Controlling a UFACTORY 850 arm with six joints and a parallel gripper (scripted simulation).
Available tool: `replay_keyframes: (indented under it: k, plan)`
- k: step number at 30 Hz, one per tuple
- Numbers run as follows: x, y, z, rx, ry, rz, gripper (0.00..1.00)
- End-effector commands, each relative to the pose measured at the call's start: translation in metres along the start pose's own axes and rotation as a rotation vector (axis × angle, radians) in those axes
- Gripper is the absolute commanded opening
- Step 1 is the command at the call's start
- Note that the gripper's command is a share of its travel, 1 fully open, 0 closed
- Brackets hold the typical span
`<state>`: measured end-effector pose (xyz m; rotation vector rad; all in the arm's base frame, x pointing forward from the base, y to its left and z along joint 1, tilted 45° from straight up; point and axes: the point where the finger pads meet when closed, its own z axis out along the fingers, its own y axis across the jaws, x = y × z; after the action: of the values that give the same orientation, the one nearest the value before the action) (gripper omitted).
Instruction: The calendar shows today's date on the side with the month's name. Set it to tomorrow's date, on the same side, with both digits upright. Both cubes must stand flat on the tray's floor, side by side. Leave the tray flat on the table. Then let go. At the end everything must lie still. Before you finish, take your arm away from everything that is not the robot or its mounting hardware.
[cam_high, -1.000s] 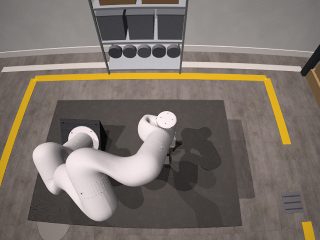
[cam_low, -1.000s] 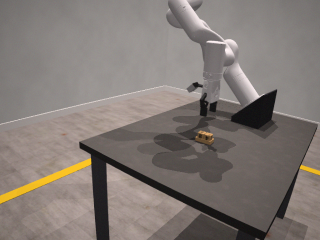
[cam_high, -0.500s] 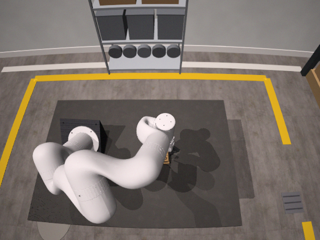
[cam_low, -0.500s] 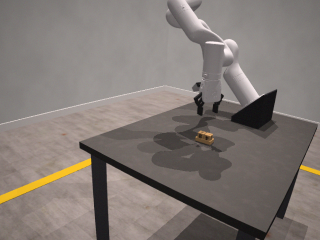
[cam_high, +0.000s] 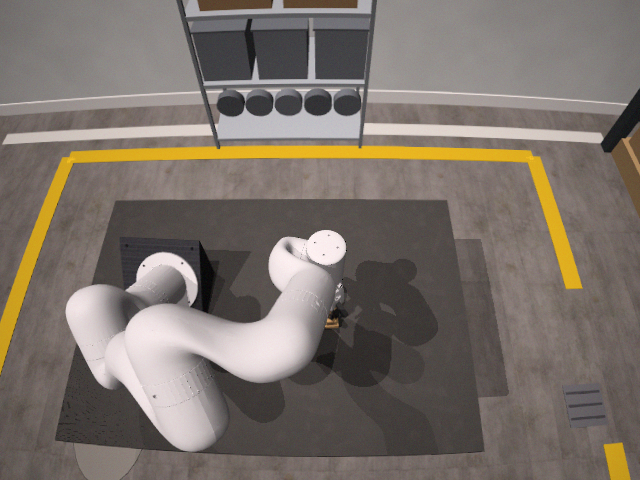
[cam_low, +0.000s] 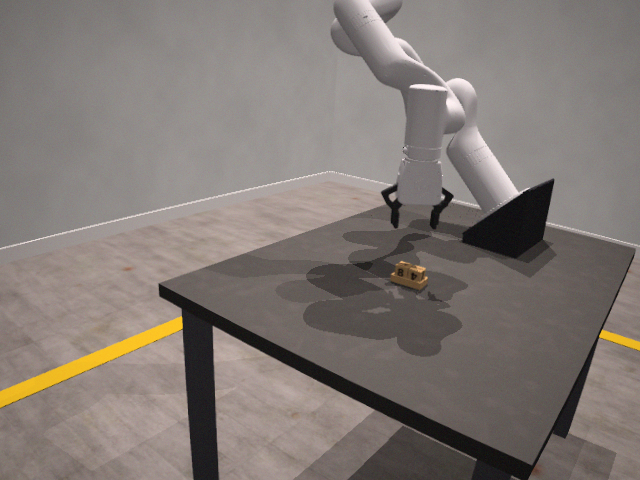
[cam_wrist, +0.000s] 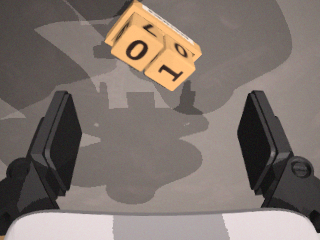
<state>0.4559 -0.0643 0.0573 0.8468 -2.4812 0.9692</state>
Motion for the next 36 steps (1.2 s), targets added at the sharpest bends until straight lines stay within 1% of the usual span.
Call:
replay_keyframes:
  k: [1,2,3,8,15,17,19,21,22,29,30,31,32,34,36]
  plan:
    - [0.002,0.0,0.0,0.014,-0.009,0.101,1.0]
    - [0.004,0.0,0.001,0.014,-0.01,0.182,1.0]
    - [0.005,0.0,0.001,0.013,-0.01,0.218,1.0]
    - [0.009,0.001,0.002,0.013,-0.011,0.342,1.0]
    - [0.015,0.002,0.004,0.011,-0.012,0.575,1.0]
    - [0.015,0.002,0.004,0.011,-0.012,0.575,1.0]
    - [0.018,0.002,0.005,0.011,-0.013,0.69,1.0]
    - [0.019,0.002,0.005,0.01,-0.013,0.718,1.0]
    - [0.02,0.003,0.006,0.01,-0.014,0.771,1.0]
    - [0.026,0.004,0.007,0.008,-0.015,0.962,1.0]
    - [0.027,0.004,0.008,0.008,-0.015,1.011,1.0]
    - [0.027,0.004,0.008,0.008,-0.015,1.012,1.0]
    - [0.028,0.004,0.008,0.008,-0.015,1.057,1.0]
    - [0.028,0.004,0.008,0.008,-0.015,1.057,1.0]
    - [0.03,0.005,0.009,0.007,-0.015,1.134,1.0]
